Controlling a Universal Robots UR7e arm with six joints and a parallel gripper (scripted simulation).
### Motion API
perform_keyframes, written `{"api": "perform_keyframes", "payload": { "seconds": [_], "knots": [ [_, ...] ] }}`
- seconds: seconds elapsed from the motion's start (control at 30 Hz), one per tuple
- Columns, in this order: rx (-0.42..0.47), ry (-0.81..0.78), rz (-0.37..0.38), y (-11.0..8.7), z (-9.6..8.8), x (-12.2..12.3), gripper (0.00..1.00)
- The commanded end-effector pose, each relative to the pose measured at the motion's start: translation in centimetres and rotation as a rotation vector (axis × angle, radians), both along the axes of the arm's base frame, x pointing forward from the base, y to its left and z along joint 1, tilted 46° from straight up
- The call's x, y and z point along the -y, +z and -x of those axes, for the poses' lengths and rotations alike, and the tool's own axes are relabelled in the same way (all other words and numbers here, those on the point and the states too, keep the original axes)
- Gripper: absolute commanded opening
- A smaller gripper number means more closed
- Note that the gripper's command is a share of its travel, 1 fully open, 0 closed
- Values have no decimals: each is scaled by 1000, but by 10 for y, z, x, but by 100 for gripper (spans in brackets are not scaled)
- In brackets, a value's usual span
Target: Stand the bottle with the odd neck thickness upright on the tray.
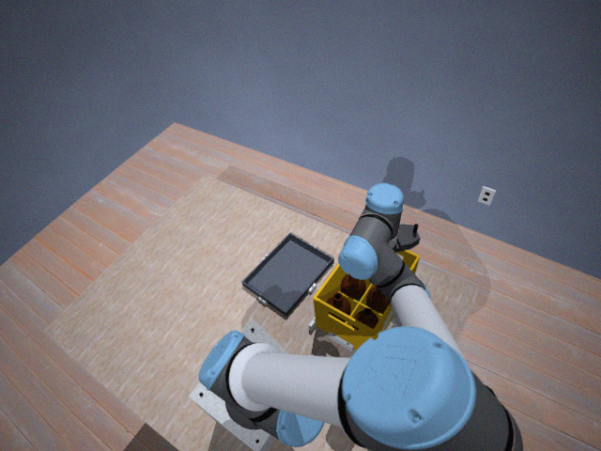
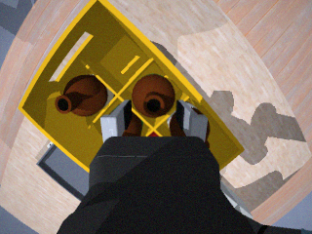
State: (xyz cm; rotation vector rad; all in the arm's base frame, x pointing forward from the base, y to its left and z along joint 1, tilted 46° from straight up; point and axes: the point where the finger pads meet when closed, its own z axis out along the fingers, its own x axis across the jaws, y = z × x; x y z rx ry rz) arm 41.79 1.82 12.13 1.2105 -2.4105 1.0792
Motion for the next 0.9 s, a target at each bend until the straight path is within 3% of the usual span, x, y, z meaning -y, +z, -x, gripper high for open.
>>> {"api": "perform_keyframes", "payload": {
  "seconds": [0.0,0.87],
  "knots": [
    [1,0,0,0,0,0,100],
    [1,0,0,-12,-2,12,100]
  ]
}}
